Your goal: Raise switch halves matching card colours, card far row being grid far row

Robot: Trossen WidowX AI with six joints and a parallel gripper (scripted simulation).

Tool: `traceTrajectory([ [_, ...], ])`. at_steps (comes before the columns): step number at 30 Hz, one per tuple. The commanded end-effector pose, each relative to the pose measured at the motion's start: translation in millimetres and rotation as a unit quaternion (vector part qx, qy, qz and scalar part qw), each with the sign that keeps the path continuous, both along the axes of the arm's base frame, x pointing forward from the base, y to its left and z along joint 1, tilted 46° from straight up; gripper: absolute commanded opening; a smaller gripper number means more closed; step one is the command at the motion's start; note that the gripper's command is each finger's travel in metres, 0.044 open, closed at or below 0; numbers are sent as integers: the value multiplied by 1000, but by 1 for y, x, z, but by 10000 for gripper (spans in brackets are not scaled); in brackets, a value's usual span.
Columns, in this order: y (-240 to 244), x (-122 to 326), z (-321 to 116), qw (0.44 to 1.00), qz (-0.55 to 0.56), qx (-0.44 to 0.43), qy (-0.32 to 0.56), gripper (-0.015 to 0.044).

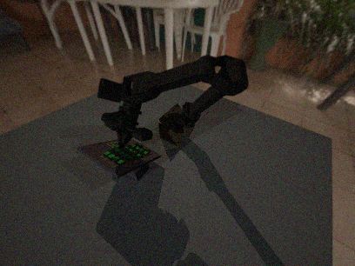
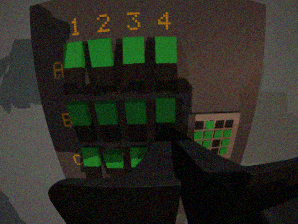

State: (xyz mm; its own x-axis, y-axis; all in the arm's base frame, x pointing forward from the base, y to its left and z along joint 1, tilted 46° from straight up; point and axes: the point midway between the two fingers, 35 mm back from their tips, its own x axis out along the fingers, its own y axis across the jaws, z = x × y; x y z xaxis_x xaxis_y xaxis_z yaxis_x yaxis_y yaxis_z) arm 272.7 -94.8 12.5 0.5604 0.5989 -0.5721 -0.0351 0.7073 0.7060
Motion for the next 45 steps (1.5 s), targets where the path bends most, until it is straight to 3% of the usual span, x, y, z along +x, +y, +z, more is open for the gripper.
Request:
traceTrajectory([
  [1, 2, 0, -1, 1000, -1, 4, 2, 0],
  [14, 3, 1, -2, 1000, -1, 4, 1, 0],
  [21, -37, -33, 34, 1000, 8, 2, 13, 0],
  [27, -38, -34, 36, 1000, 9, 2, 13, 0],
  [36, 18, -69, 63, 1000, 9, 5, 14, 0],
  [45, 27, -62, 55, 1000, 4, 4, 12, 0],
])
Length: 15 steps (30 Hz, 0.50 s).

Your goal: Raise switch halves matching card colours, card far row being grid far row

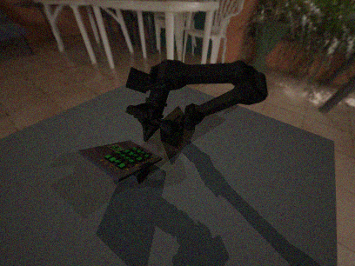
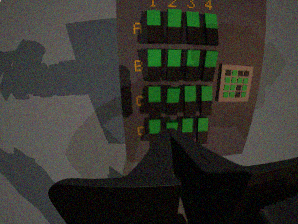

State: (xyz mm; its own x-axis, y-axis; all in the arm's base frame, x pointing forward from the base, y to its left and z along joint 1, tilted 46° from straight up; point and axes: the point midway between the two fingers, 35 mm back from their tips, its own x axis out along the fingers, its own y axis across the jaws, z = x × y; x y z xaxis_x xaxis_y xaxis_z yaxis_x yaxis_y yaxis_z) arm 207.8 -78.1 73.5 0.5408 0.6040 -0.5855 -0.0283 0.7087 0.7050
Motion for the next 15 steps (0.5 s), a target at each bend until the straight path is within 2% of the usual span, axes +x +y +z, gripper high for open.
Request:
traceTrajectory([
  [1, 16, 7, -11, 1000, -4, 5, -2, 0],
  [15, 32, 19, -23, 1000, -7, 8, -7, 0],
])
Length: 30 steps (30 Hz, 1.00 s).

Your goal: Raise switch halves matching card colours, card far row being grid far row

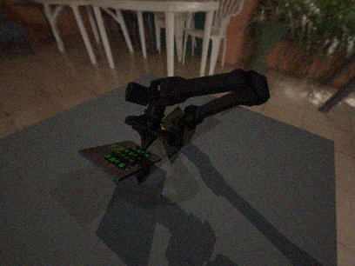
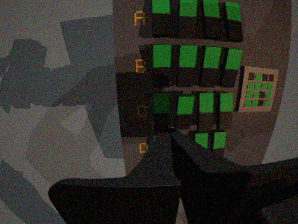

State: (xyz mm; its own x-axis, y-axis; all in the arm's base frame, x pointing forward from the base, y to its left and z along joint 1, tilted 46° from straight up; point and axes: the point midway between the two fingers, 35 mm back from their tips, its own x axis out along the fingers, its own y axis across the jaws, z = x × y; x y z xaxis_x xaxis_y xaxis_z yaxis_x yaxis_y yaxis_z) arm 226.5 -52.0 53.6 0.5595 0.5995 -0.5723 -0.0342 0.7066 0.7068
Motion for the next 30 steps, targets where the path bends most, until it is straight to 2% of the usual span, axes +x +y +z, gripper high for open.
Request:
traceTrajectory([
  [1, 6, 1, -4, 1000, -1, 6, 3, 0],
  [30, 14, 8, -12, 1000, -1, 6, 3, 0],
])
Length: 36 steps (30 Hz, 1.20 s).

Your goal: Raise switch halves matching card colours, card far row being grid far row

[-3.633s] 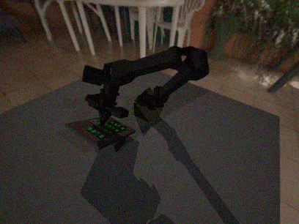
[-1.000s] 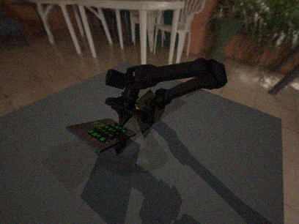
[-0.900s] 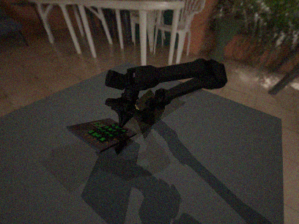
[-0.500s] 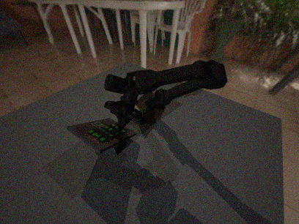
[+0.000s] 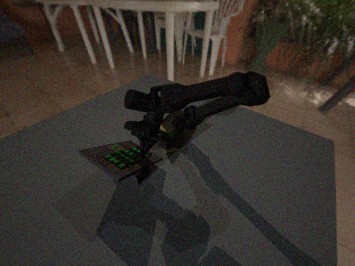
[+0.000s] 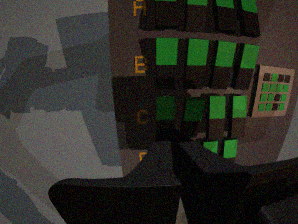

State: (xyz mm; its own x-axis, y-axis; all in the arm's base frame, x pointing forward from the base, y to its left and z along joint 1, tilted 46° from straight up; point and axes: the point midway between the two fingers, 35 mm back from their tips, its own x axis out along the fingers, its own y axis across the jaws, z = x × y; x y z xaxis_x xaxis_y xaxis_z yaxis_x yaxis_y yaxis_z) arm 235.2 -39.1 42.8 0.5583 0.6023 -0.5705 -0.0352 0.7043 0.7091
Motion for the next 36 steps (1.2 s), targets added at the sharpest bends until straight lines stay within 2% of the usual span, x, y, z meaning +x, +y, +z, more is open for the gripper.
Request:
traceTrajectory([
  [1, 1, -1, -1, 1000, -2, 4, 2, 0],
  [36, 3, 1, -2, 1000, -2, 4, 2, 0],
])
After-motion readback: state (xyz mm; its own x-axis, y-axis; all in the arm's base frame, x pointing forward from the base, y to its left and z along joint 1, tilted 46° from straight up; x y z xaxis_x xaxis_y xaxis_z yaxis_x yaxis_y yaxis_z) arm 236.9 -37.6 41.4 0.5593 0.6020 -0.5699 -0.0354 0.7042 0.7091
